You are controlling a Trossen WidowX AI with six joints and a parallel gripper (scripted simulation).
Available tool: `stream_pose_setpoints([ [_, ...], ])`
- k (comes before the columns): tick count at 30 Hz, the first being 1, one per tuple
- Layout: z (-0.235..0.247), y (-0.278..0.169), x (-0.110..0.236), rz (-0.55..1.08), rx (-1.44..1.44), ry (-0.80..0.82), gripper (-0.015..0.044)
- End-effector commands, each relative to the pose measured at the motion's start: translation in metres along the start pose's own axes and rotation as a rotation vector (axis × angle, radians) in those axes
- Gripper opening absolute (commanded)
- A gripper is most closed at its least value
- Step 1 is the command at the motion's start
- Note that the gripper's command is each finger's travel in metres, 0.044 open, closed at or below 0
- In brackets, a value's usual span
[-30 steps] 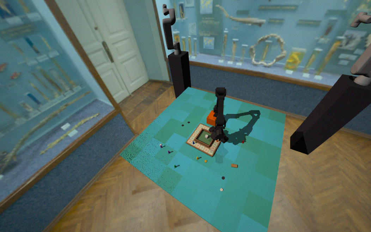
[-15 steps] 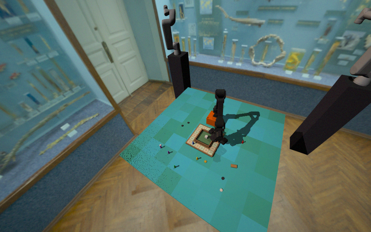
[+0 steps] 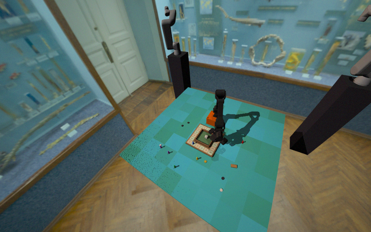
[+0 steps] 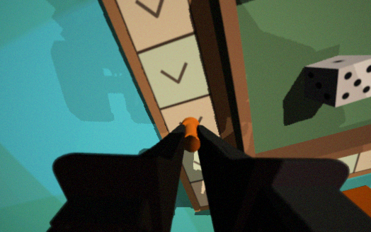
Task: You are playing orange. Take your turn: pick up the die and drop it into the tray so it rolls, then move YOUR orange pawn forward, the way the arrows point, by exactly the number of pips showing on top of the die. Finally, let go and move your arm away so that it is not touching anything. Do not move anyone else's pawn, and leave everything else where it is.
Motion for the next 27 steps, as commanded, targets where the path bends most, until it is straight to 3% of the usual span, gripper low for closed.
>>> stream_pose_setpoints([
  [1,0.001,0.001,0.004,0.000,-0.005,0.000,0.0000],
  [17,0.001,0.004,0.122,-0.001,-0.005,0.001,0.0000],
  [27,-0.022,0.006,0.119,-0.001,-0.005,-0.002,0.0000],
])
Point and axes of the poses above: the point midway between the two fingers, 35 mm back from their tips, its own x axis back along the fingers, its own z axis across the jaws, y = z × x, the point moved 10 cm from there along x, back along the fingers, and after that the axes turned 3 degrees about -x, right-handed, at the moved point
